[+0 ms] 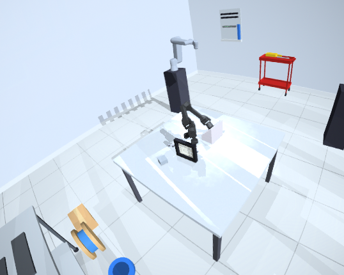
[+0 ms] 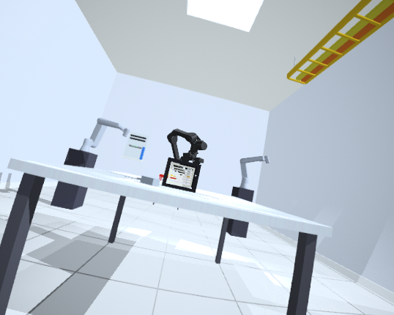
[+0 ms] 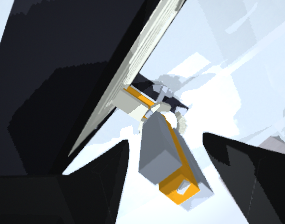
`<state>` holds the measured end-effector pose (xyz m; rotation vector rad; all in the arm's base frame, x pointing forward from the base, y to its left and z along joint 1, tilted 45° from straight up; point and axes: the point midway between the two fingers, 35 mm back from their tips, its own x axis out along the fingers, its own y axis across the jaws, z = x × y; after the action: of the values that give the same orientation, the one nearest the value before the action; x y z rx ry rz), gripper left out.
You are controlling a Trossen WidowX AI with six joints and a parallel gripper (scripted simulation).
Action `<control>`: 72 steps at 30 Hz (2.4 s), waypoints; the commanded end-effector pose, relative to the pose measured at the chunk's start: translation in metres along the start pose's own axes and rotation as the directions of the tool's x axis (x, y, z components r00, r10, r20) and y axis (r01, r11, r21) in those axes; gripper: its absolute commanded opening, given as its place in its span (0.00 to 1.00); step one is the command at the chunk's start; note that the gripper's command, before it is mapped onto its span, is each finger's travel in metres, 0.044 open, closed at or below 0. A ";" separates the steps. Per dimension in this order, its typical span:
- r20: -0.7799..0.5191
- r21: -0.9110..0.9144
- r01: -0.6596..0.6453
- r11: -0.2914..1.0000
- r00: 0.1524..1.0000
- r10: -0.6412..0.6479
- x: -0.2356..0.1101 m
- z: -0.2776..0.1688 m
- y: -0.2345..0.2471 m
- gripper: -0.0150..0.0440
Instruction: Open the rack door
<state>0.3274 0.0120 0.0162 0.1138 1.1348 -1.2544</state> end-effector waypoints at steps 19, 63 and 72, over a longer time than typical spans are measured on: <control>0.002 0.775 0.000 0.632 1.000 -0.003 0.001 0.000 0.000 0.76; 0.002 0.466 0.002 0.885 1.000 -0.004 0.000 -0.005 -0.020 0.30; 0.002 0.296 0.004 0.955 1.000 -0.004 0.001 -0.008 -0.036 0.30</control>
<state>0.2977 0.0055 0.0269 0.3986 0.8867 -1.4713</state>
